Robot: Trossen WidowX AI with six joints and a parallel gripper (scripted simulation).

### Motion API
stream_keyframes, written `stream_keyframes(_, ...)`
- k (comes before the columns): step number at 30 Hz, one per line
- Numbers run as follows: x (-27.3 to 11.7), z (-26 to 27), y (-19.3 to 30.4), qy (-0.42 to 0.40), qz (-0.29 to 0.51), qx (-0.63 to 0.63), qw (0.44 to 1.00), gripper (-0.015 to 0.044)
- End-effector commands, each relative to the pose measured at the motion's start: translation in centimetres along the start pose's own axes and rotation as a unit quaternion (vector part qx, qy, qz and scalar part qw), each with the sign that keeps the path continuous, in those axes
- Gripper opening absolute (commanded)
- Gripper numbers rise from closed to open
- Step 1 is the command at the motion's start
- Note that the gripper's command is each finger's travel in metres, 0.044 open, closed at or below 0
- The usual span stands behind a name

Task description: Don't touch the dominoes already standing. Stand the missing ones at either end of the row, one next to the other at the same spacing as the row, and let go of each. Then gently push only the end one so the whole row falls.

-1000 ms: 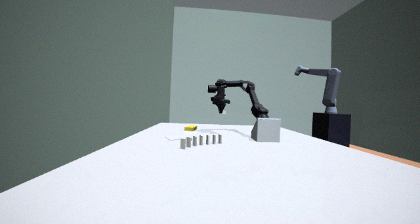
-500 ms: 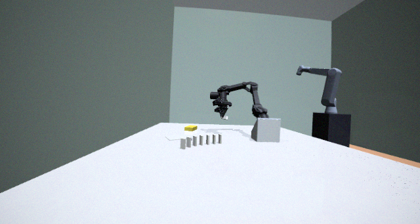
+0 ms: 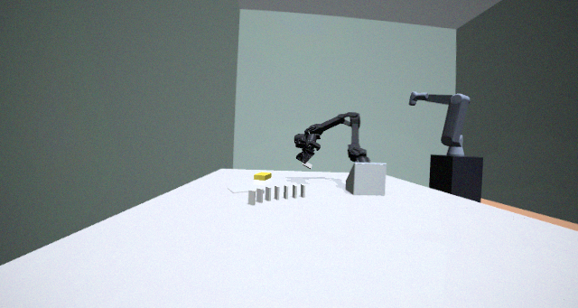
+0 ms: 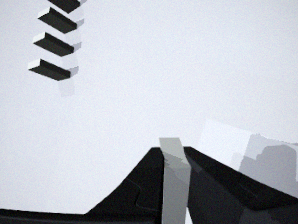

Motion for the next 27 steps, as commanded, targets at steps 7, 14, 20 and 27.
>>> stream_keyframes(7, 0.1, -0.4, 2.3, 0.015, -0.129, -0.027, 0.991, 0.0026)
stream_keyframes(14, -0.1, -0.6, 3.8, 0.046, -0.210, -0.056, 0.975, 0.0026)
stream_keyframes(20, -0.3, -0.5, 5.0, 0.084, -0.273, -0.089, 0.954, 0.0026)
stream_keyframes(27, -0.7, -0.3, 6.6, 0.139, -0.335, -0.135, 0.922, 0.0026)
Point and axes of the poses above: the point midway between the two fingers, 35 mm back from their tips, its own x axis out along the fingers, its own z axis across the jaws, y = z × x, the point moved 9 cm from there along -x, back along the fingers, and after that the axes turned 11 degrees about -x, right-handed, at the moved point
